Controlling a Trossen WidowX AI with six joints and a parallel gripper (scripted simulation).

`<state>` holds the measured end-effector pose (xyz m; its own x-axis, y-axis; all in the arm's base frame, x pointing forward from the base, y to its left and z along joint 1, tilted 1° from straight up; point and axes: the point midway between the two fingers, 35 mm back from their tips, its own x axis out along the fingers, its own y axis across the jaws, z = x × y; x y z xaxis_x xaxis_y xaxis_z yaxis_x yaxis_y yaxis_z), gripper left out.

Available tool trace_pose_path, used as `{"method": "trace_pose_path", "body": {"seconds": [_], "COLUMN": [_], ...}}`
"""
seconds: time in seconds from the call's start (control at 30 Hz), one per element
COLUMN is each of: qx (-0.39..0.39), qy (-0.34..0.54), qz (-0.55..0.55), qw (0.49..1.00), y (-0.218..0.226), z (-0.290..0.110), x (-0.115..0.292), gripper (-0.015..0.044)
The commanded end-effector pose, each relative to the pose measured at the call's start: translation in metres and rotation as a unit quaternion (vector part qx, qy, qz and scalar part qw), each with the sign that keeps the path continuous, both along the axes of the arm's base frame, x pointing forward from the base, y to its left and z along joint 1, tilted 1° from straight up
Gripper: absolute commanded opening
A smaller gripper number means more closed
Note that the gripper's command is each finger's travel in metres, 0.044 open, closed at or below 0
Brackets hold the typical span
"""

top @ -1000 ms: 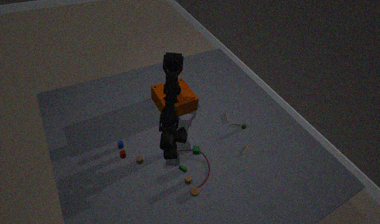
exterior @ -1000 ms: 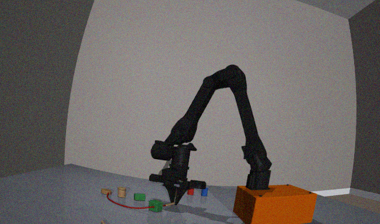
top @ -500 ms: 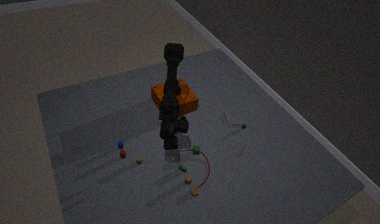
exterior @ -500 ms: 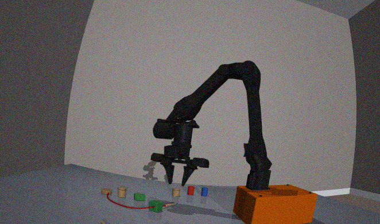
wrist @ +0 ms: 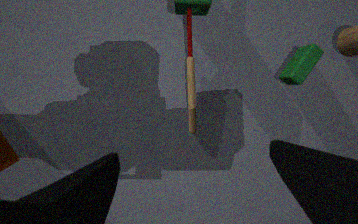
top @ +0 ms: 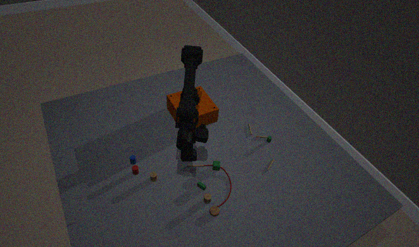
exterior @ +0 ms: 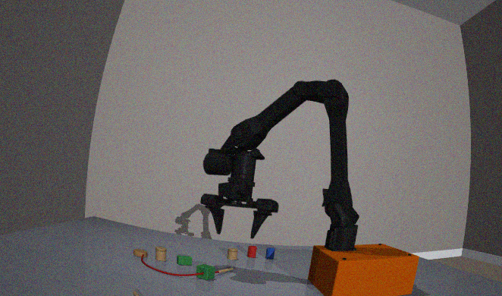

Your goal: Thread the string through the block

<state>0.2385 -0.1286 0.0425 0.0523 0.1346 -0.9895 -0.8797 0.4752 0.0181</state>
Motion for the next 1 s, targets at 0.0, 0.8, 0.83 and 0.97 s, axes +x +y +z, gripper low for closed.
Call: {"method": "trace_pose_path", "body": {"seconds": [0.0, 0.8, 0.83, 0.97], "qx": [-0.002, -0.001, -0.001, -0.001], "qy": [-0.003, -0.001, -0.001, -0.001], "qz": [0.000, 0.000, 0.000, 0.000], "qw": [1.000, 1.000, 1.000, 1.000], "y": [-0.0014, -0.0002, -0.0002, -0.0002], "z": [0.0067, 0.0024, 0.0024, 0.0024], "x": [0.0017, 0.0002, 0.0002, 0.0002], "gripper": [0.0440, 0.0440, 0.0440, 0.0440]}}
